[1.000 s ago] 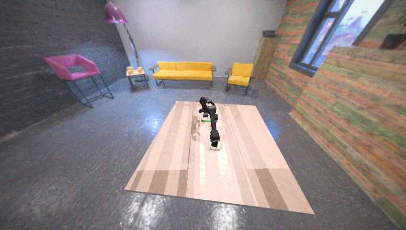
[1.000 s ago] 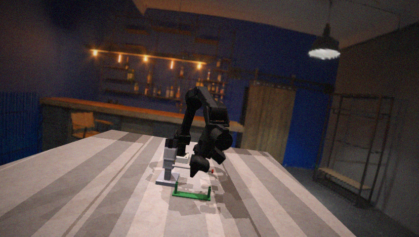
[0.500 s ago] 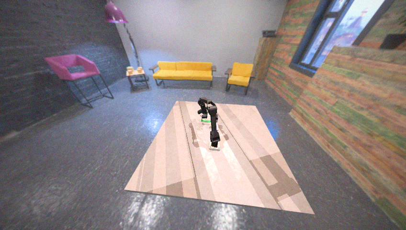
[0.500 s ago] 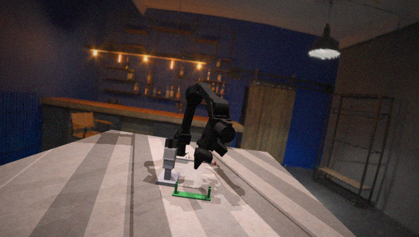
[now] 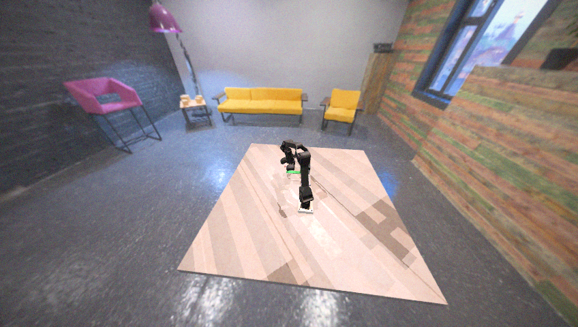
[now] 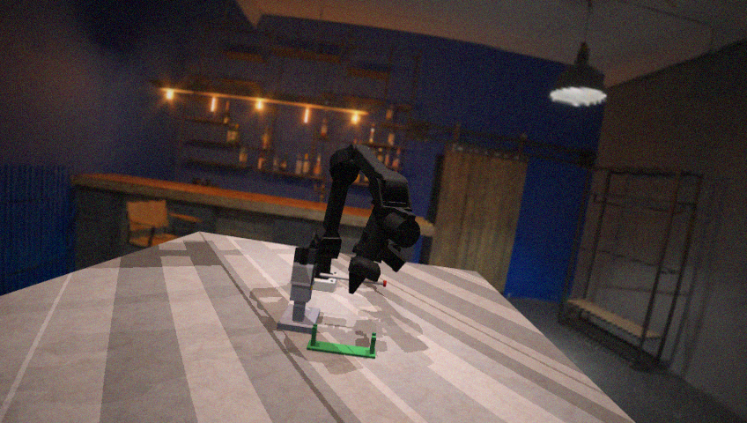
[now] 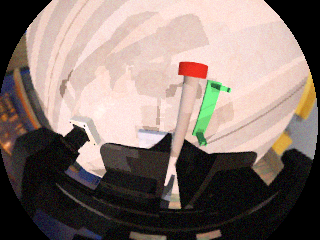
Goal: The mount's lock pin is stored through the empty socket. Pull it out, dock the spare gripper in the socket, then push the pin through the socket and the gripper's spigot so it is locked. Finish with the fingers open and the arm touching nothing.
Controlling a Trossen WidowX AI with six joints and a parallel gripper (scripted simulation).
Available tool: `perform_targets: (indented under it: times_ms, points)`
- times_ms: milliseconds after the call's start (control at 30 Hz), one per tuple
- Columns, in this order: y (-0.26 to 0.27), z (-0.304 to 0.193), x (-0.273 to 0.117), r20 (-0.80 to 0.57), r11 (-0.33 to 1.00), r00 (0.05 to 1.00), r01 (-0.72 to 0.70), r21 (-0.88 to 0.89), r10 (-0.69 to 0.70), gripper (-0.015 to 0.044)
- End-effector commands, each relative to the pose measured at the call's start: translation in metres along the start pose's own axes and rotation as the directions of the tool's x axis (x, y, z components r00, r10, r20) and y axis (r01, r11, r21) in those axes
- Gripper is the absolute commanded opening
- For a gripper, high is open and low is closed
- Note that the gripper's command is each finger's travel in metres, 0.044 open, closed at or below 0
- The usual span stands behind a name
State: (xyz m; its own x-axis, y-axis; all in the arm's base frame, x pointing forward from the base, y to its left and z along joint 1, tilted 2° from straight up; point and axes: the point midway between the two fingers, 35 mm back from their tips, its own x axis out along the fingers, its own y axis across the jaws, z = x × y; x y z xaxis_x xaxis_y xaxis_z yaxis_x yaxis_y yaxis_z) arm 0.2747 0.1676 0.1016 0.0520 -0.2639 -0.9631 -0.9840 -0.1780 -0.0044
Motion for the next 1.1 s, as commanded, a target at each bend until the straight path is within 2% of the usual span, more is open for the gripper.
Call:
perform_targets:
  times_ms: [0,400,1067]
  points:
    - [0.003,0.001,0.007,0.000,1.000,1.000,-0.005,0.004,0.005,0.0000]
    - [0.004,0.012,0.050,0.002,1.000,1.000,0.003,0.007,-0.003,0.0000]
    - [0.003,0.000,0.050,0.003,1.000,1.000,0.001,0.007,-0.001,0.0000]
